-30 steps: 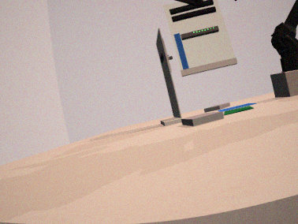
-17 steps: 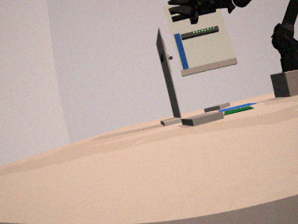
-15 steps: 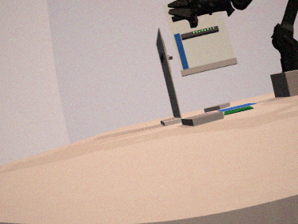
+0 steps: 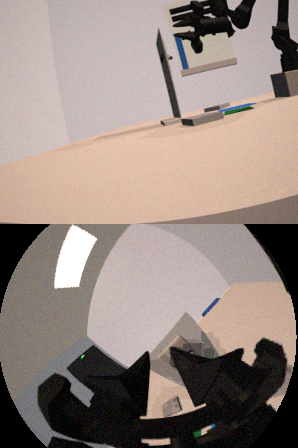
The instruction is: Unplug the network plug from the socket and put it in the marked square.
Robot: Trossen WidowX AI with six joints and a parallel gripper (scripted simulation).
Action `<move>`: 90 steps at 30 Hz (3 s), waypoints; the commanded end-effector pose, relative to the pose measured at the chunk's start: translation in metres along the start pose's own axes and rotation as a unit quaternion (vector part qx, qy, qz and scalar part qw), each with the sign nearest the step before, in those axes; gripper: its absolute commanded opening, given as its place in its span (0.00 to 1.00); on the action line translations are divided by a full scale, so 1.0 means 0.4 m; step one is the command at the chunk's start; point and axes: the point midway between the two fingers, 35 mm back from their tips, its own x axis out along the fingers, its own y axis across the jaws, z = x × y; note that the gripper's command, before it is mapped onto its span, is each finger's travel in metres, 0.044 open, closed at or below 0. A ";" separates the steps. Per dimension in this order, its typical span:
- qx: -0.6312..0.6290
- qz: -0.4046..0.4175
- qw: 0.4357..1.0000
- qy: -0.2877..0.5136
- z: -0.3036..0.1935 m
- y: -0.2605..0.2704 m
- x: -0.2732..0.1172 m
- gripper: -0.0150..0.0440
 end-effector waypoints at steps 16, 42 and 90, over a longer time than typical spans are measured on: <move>0.313 0.030 0.945 0.087 -0.112 -0.152 -0.151 0.52; 0.393 0.028 0.913 0.109 -0.146 -0.182 -0.123 0.52; 0.399 0.035 0.910 0.111 -0.146 -0.177 0.090 0.52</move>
